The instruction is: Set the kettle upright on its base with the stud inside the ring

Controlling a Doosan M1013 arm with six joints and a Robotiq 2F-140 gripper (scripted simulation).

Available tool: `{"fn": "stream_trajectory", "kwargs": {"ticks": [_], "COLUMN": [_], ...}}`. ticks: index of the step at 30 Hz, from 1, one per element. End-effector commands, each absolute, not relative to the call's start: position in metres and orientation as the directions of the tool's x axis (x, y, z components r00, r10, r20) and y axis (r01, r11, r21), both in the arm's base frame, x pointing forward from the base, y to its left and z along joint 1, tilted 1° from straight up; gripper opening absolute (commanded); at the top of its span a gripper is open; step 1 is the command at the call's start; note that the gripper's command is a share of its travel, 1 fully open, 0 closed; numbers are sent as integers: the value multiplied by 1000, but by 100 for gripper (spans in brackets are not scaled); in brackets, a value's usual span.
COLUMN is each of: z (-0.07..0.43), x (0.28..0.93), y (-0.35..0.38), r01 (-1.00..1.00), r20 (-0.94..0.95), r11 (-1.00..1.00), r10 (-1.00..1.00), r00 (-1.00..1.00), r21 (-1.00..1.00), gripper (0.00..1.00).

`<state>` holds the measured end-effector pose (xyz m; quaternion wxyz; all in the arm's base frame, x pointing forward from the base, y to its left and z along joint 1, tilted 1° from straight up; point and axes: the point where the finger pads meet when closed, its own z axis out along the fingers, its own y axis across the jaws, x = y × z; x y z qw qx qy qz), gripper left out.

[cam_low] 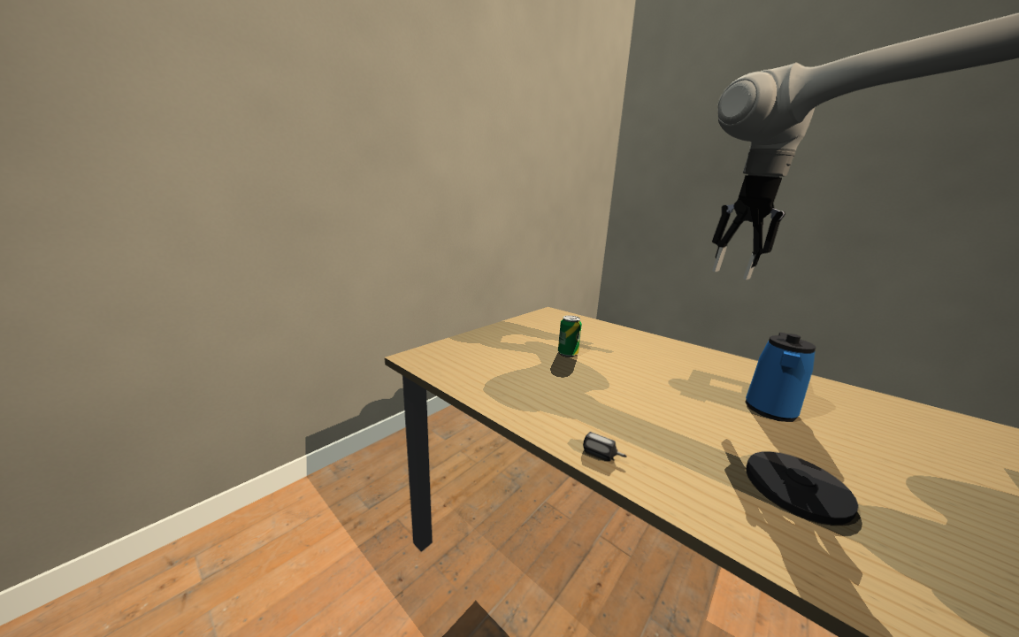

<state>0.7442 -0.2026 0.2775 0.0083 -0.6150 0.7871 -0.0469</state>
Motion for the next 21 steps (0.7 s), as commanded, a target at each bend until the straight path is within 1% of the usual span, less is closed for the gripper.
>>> {"fn": "stream_trajectory", "kwargs": {"ticks": [1, 6, 8, 14, 21], "z": [274, 271, 271, 268, 265], "x": [694, 654, 654, 620, 597], "y": [-192, -182, -182, -173, -167], "r01": [-986, -996, -996, -1000, -1000], "r20": [30, 20, 20, 8, -2], "r11": [158, 85, 85, 22, -21], "r10": [-987, -996, -996, -1000, -1000], "r00": [-159, -86, -86, -22, 21], "r21": [-49, -24, -24, -3, 8], "gripper": [52, 52, 52, 52, 52]}}
